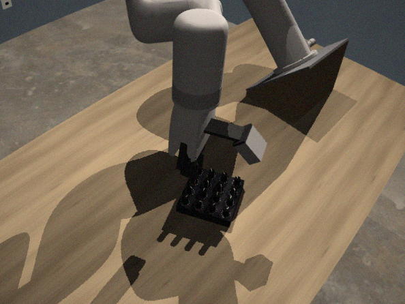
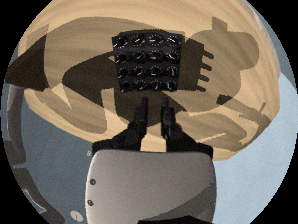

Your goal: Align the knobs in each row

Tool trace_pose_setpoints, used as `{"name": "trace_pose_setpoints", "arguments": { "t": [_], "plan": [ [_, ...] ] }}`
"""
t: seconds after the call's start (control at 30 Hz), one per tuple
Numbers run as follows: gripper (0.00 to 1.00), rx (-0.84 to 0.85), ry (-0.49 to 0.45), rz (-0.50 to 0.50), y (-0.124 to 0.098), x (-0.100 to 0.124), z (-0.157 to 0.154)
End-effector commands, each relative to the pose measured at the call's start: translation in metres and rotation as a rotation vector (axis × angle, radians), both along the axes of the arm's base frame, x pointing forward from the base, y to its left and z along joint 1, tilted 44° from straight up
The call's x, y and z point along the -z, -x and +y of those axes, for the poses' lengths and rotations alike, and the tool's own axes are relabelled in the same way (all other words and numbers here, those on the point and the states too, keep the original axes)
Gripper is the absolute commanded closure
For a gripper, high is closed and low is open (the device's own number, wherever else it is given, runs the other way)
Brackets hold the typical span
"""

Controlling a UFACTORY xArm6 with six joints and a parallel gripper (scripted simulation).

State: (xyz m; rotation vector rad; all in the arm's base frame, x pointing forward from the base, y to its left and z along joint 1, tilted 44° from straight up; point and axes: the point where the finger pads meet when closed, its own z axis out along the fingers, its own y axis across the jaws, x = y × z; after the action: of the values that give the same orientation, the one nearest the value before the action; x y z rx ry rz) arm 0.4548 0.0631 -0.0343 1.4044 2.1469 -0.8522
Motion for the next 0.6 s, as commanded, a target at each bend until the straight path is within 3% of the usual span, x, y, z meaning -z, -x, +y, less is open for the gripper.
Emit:
{"name": "trace_pose_setpoints", "arguments": {
  "t": [0.0,0.57],
  "plan": [
    [0.81,-0.002,-0.002,-0.003,-0.001,0.0,0.0],
    [0.81,-0.002,-0.002,-0.003,-0.002,0.014,-0.013]
  ]
}}
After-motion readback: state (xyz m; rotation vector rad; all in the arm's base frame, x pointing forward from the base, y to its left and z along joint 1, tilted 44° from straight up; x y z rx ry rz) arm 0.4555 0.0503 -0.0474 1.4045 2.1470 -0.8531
